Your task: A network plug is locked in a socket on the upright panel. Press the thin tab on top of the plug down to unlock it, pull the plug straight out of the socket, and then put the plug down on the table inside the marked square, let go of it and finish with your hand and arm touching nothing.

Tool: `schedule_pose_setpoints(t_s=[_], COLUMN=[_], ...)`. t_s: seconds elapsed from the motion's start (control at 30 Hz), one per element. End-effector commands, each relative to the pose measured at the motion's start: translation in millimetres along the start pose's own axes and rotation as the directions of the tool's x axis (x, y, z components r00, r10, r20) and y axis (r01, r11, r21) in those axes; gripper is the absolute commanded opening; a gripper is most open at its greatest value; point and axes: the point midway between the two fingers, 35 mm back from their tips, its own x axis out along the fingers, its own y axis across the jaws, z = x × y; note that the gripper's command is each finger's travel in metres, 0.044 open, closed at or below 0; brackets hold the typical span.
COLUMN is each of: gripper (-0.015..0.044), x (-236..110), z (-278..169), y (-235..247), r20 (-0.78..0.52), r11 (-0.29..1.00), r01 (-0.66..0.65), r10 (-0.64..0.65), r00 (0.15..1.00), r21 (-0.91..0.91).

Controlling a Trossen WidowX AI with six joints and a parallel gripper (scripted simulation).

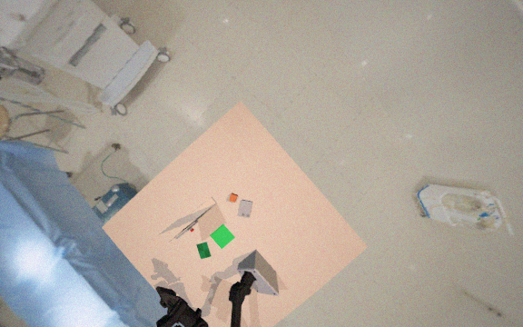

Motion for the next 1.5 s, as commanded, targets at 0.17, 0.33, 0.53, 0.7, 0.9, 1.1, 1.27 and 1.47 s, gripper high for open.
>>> schedule_pose_setpoints(t_s=[0.17,0.33,0.53,0.7,0.9,1.1,1.27,1.47], gripper=[0.0243,0.0156,0.0156,0.0156,0.0156,0.0156,0.0156,0.0156], x=[8,13,12,6,-6,-23,-32,-22], z=[-31,-65,-106,-138,-175,-207,-219,-218], y=[-2,-3,-6,-8,-9,-11,-11,-10], r20=[-0.032,-0.067,-0.110,-0.146,-0.190,-0.233,-0.251,-0.250], r11=[0.994,0.972,0.926,0.872,0.791,0.693,0.648,0.648], r01=[-0.002,-0.012,-0.036,-0.065,-0.108,-0.160,-0.183,-0.183], r10=[-0.002,-0.004,-0.006,-0.008,-0.010,-0.012,-0.012,-0.012], r00=[0.999,0.998,0.994,0.989,0.982,0.972,0.968,0.968], r21=[-0.113,-0.236,-0.376,-0.485,-0.603,-0.703,-0.739,-0.739])
